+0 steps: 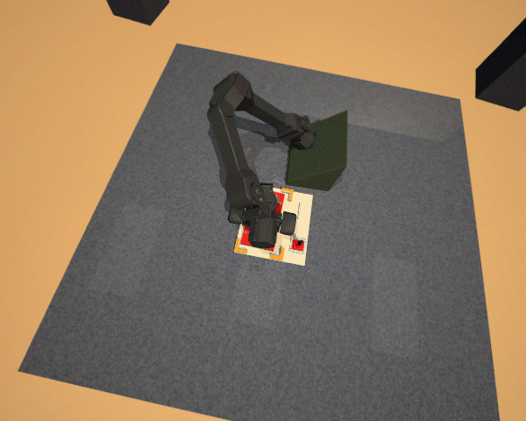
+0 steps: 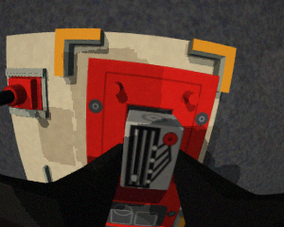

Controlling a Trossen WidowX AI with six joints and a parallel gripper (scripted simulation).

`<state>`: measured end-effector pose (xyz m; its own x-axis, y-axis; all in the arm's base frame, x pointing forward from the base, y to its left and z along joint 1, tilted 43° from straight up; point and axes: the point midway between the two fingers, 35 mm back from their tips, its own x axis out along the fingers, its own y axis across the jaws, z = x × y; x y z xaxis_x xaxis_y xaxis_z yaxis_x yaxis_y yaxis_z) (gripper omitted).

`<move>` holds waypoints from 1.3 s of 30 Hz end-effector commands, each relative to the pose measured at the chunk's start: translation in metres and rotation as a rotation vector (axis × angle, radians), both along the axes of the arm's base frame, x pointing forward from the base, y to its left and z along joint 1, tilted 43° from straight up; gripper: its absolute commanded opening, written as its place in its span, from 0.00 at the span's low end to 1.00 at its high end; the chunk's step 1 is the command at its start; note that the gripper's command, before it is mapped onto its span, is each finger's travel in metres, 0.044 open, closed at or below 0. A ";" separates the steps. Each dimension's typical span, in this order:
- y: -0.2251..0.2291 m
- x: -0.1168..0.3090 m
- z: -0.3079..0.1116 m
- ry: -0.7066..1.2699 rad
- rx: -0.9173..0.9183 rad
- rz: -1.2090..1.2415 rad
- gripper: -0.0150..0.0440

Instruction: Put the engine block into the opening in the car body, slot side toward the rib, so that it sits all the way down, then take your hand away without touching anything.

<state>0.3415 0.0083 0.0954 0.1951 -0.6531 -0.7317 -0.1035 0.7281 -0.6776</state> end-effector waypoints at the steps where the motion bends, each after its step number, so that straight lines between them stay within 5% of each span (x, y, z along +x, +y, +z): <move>1: -0.001 0.000 0.000 0.003 -0.005 0.006 0.53; 39: -0.005 0.002 -0.005 0.003 -0.005 0.005 0.53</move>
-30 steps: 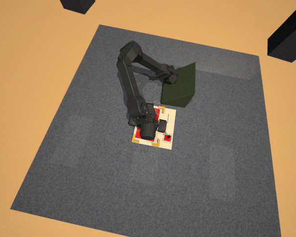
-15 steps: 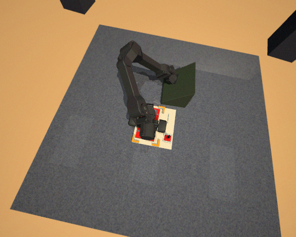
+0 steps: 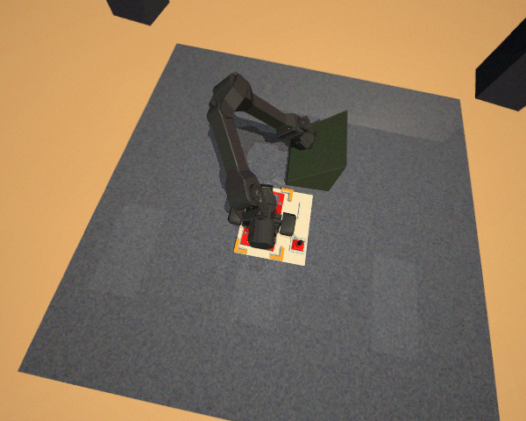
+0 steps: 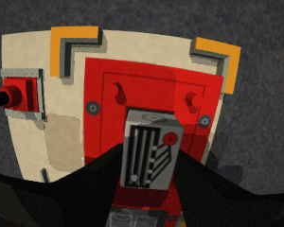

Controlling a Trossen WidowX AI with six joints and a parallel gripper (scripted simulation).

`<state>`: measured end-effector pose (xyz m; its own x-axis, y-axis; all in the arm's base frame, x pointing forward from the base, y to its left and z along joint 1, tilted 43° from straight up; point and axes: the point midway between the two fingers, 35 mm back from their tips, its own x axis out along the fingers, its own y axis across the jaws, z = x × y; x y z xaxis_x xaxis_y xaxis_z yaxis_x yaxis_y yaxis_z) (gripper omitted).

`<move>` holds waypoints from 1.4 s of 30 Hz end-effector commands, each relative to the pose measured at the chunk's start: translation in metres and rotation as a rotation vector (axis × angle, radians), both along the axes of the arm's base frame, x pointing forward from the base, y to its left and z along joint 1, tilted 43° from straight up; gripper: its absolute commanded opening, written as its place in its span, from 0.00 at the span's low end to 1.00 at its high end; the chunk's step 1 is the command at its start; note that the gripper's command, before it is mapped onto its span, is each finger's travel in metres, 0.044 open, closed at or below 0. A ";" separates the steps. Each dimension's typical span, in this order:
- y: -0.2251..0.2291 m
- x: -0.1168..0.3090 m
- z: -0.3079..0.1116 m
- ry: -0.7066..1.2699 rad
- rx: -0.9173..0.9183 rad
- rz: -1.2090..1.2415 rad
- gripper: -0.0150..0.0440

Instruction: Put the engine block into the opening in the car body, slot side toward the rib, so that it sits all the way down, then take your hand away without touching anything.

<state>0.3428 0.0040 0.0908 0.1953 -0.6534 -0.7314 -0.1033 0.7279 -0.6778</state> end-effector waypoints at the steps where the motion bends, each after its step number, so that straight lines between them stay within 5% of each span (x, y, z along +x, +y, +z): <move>1: -0.001 0.000 0.000 0.003 -0.005 0.005 0.53; 19: -0.003 0.001 -0.003 0.003 -0.005 0.005 0.53; 30: -0.002 0.001 -0.002 0.000 0.000 0.000 1.00; 42: 0.005 -0.002 0.005 0.003 -0.003 0.004 1.00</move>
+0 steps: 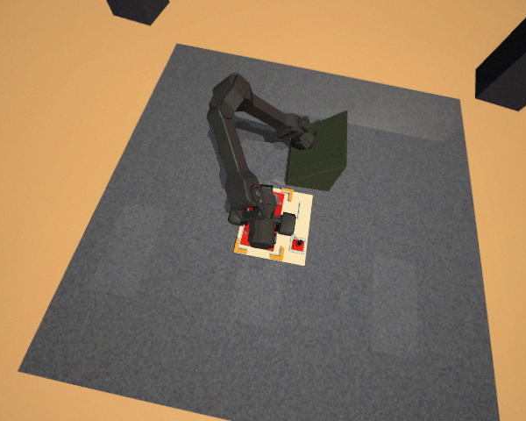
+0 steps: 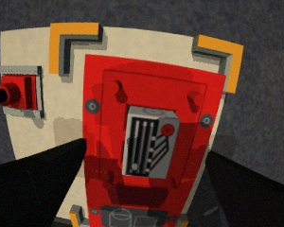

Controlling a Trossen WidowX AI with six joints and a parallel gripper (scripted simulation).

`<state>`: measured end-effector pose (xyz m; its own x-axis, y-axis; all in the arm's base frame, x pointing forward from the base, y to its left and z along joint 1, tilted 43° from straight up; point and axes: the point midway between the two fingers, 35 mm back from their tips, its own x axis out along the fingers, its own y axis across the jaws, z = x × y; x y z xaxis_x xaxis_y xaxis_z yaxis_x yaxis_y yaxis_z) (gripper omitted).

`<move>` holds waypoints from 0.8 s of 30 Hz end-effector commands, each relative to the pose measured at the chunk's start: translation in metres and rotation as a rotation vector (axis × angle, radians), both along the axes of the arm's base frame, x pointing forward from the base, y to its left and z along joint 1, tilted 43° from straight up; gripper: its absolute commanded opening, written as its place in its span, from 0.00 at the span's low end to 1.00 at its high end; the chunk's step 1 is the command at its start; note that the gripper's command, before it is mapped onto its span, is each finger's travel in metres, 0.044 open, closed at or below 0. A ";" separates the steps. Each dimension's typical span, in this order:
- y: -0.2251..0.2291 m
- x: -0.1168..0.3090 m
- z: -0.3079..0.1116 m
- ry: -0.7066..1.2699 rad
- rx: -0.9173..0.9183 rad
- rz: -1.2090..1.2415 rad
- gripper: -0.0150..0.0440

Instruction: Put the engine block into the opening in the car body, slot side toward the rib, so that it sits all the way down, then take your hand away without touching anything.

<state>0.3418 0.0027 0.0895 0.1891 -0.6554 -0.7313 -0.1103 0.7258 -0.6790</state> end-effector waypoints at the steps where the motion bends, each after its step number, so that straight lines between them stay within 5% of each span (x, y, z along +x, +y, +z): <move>1: 0.009 -0.002 0.009 -0.006 -0.001 0.005 1.00; 5: 0.009 -0.002 0.009 -0.006 -0.001 0.005 1.00; 21: 0.009 -0.002 0.009 -0.006 -0.001 0.005 0.29; 24: 0.009 -0.002 0.009 -0.006 -0.001 0.005 0.25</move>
